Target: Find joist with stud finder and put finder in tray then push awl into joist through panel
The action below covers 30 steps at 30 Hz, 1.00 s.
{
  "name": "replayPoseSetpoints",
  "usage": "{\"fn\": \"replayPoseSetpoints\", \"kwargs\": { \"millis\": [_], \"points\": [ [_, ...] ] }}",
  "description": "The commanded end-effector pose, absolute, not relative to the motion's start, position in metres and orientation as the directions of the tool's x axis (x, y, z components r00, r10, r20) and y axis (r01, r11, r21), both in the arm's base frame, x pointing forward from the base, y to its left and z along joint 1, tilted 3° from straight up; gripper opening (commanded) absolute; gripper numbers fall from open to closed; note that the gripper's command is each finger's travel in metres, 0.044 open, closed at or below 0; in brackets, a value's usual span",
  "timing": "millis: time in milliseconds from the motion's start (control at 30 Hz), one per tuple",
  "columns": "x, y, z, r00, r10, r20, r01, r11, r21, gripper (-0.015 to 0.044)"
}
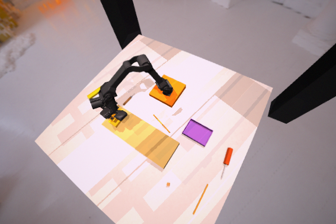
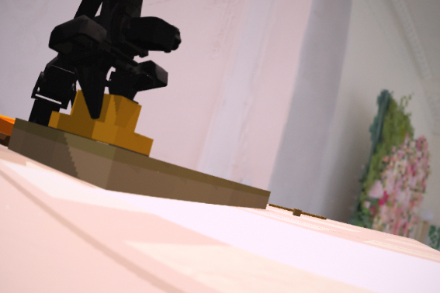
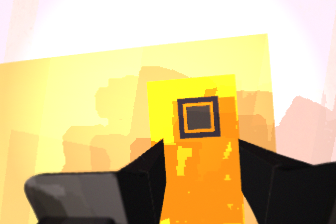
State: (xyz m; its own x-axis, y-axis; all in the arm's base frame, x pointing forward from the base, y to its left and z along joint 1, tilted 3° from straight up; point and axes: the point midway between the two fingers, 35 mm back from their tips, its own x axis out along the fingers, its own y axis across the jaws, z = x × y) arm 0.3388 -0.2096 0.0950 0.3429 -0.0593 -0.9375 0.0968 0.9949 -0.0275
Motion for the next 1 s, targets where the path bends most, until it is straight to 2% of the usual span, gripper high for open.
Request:
{"fn": "replayPoseSetpoints", "kwargs": {
  "millis": [0, 567, 967],
  "points": [
    [0.338, -0.217, 0.095, 0.341, -0.060, -0.938, 0.095, 0.995, -0.029, 0.0000],
    [0.338, -0.221, 0.098, 0.343, -0.061, -0.937, 0.097, 0.995, -0.029, 0.0000],
    [0.337, -0.224, 0.150, 0.342, -0.061, -0.938, 0.096, 0.995, -0.029, 0.0000]
  ]
}}
